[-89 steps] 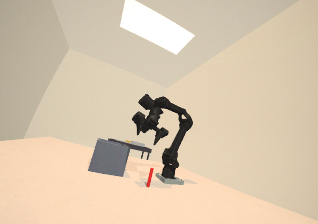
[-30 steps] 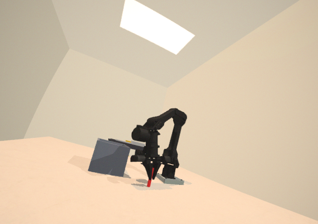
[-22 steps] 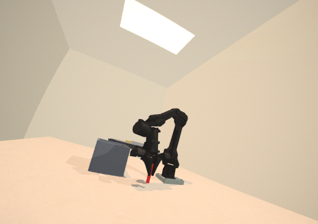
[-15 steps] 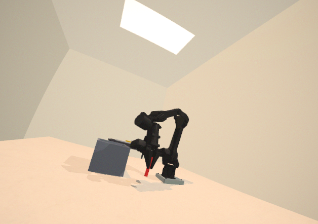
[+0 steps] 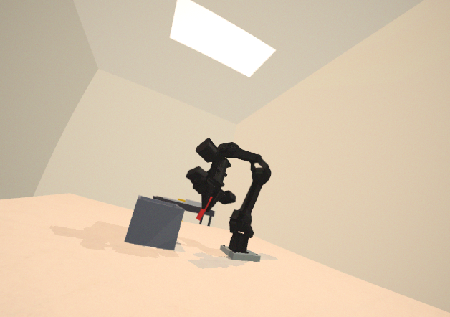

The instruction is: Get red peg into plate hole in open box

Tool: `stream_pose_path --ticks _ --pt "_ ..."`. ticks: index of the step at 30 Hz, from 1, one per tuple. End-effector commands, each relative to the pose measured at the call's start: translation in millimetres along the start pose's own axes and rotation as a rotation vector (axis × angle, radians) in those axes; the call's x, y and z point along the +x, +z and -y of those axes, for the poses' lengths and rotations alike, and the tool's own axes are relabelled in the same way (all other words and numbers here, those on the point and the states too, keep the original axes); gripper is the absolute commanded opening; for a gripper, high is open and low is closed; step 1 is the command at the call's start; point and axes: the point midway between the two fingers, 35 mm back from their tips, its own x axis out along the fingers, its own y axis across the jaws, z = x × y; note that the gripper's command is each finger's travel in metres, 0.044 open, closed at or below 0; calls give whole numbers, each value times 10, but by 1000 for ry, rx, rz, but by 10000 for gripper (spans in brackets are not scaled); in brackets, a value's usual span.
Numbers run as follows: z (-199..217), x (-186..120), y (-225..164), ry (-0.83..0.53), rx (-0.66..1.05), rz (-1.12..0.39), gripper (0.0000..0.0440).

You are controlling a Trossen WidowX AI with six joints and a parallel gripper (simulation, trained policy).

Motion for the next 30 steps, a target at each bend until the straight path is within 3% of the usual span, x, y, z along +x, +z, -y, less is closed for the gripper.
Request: stream_pose_path --ticks 1,12,30 --pt "-74 -170 74 39 -14 36 0" --pt "-179 -515 449 71 3 166 0" --pt "-211 -638 1033 -3 87 254 0"
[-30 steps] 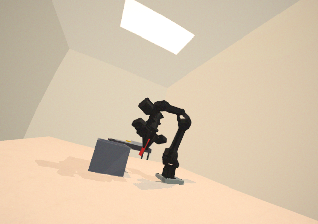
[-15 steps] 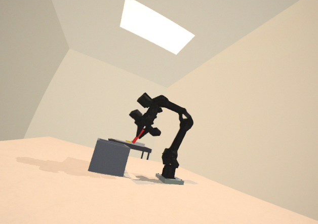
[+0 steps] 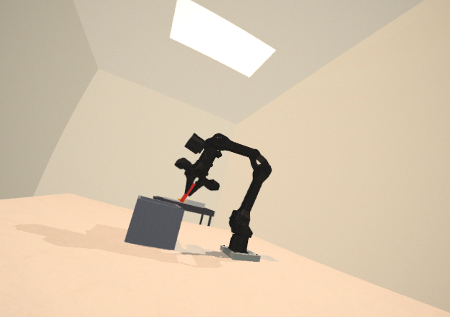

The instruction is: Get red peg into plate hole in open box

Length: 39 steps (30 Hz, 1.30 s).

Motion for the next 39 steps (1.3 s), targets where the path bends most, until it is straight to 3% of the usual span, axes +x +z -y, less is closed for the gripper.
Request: stream_pose_path --ticks 1,17,39 --pt "-25 11 97 -15 8 11 0" --pt "-137 181 470 -69 33 1 0" --pt "-229 715 731 -120 4 -61 0"
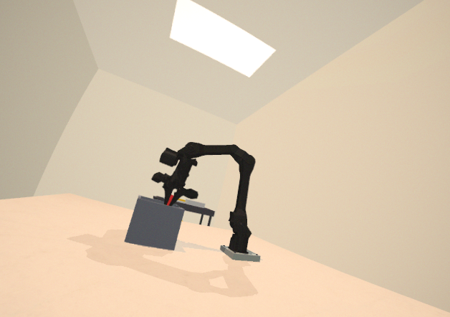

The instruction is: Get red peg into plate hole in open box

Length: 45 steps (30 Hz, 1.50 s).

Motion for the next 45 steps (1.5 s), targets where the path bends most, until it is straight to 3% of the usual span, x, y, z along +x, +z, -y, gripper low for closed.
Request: stream_pose_path --ticks 1,19,23,30,45 --pt "-9 109 2 -10 -11 -21 0" --pt "-122 536 32 -26 -103 -55 0" --pt "-98 603 47 -42 -120 -51 36" --pt "-50 694 54 -76 -135 -60 139" --pt "-257 476 165 -18 -125 -134 136"
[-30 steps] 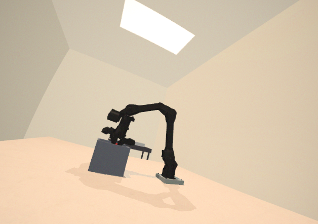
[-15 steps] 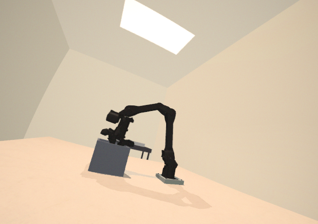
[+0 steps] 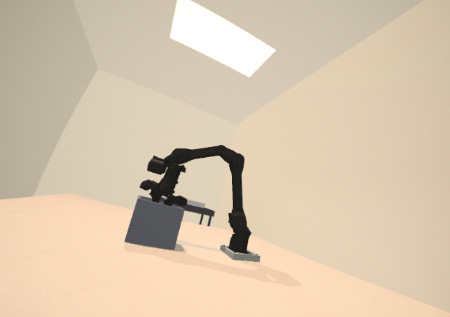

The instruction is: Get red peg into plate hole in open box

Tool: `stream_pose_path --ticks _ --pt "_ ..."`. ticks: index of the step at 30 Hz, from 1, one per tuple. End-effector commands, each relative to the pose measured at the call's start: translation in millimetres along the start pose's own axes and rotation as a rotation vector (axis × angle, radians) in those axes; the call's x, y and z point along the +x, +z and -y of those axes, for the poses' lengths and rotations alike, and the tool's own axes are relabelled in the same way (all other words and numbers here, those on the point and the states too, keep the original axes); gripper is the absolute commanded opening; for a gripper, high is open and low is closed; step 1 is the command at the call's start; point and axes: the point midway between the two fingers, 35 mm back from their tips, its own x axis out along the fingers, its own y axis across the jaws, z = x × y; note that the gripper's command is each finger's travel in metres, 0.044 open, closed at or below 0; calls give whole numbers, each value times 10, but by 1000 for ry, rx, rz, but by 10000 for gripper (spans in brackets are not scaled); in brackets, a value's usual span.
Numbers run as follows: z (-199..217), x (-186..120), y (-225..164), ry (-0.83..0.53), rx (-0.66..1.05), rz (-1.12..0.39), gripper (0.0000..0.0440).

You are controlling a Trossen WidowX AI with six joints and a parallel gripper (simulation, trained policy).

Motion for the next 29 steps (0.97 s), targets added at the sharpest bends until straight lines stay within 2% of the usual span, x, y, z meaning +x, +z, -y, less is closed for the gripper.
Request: stream_pose_path --ticks 1,17,29 --pt "-68 33 38 14 -9 -34 135" --pt "-336 -279 102 157 -37 -108 129" --pt "-472 -390 166 242 -78 -156 127"
